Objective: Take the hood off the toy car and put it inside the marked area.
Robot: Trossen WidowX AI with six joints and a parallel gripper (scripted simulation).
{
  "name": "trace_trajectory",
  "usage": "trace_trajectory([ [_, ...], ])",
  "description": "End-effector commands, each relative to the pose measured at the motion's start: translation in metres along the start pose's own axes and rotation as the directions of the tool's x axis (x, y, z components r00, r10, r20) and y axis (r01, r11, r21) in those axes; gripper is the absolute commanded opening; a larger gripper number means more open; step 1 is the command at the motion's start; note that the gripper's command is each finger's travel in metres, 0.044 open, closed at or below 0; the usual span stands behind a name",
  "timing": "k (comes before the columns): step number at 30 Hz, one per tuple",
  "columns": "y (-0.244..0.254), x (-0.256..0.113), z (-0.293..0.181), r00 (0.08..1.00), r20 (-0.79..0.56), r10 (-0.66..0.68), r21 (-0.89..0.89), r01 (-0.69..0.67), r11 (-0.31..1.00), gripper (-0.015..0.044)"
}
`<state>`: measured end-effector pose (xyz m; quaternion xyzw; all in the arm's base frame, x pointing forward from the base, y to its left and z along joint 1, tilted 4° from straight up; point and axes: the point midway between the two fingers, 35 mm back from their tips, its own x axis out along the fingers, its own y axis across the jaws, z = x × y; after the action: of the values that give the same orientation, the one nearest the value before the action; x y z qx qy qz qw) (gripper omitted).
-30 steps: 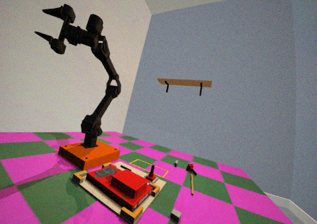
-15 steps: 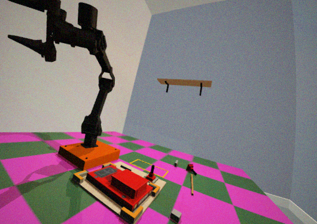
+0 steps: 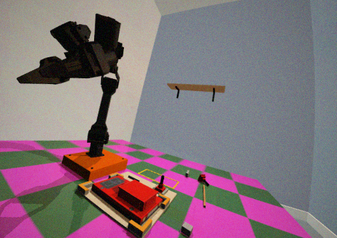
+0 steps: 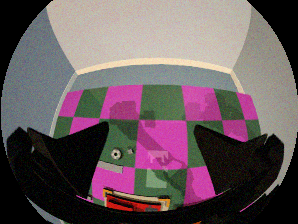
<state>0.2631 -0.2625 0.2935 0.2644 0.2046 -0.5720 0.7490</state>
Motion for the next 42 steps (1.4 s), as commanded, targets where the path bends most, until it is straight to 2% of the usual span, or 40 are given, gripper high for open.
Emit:
trace_trajectory([
  [1,0.022,0.007,-0.035,0.993,-0.116,0.036,-0.181,-0.057,0.982,0.0440],
  [6,0.055,0.009,-0.092,0.954,-0.293,0.064,-0.441,-0.195,0.876,0.0440],
  [12,0.083,0.000,-0.165,0.869,-0.494,0.040,-0.658,-0.403,0.637,0.0440],
  [16,0.093,-0.013,-0.215,0.791,-0.611,-0.015,-0.722,-0.550,0.421,0.0440],
  [20,0.097,-0.030,-0.263,0.704,-0.704,-0.095,-0.707,-0.681,0.190,0.0440],
  [22,0.100,-0.037,-0.278,0.679,-0.724,-0.120,-0.690,-0.713,0.127,0.0440],
  [42,0.100,-0.034,-0.289,0.671,-0.731,-0.129,-0.683,-0.723,0.107,0.0440],
])
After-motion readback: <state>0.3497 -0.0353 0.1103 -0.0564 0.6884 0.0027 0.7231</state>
